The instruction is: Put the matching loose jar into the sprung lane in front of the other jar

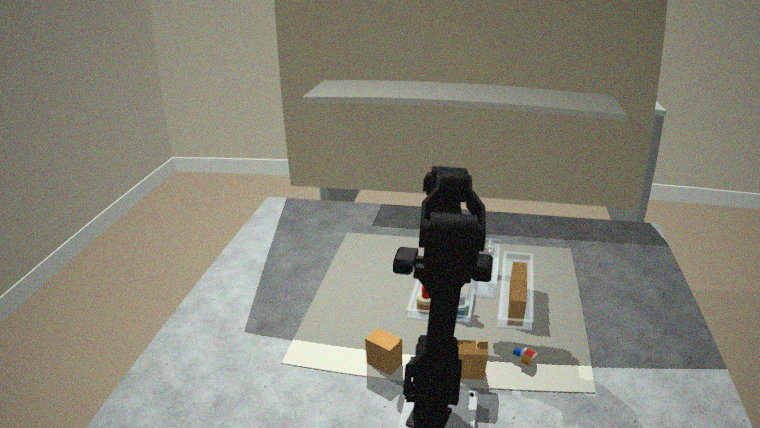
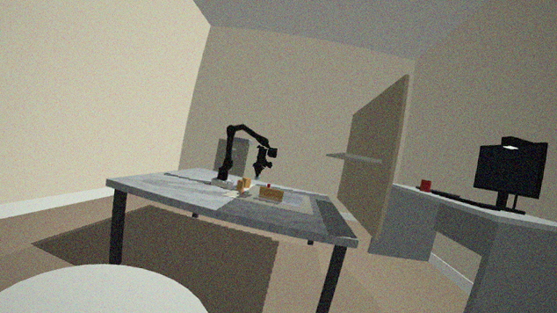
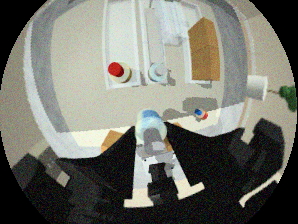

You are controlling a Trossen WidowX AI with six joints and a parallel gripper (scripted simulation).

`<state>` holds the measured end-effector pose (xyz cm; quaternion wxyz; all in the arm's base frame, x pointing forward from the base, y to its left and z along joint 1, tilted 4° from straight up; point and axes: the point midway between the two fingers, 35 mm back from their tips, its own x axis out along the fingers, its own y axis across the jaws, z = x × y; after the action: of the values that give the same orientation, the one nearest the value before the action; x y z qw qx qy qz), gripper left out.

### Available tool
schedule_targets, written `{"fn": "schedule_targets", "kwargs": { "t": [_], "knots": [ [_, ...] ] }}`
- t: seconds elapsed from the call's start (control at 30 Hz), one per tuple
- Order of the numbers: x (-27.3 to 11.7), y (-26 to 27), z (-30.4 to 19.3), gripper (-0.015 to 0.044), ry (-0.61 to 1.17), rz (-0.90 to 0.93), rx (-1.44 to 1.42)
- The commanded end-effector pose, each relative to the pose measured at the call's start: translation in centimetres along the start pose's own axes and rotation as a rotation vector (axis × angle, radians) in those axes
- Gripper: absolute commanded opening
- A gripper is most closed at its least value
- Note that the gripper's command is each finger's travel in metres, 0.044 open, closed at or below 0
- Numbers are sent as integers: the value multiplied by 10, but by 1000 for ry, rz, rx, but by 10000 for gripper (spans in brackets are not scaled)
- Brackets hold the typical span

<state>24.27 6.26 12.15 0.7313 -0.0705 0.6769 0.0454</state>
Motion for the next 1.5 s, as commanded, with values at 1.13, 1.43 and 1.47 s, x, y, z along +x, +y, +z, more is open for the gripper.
{"fn": "schedule_targets", "kwargs": {
  "t": [1.13, 1.43, 1.47],
  "knots": [
    [60, -34, 39, 0, -3, -3, 12],
    [60, -34, 43, 0, -3, -3, 12],
    [60, -34, 44, 0, -3, -3, 12]
  ]
}}
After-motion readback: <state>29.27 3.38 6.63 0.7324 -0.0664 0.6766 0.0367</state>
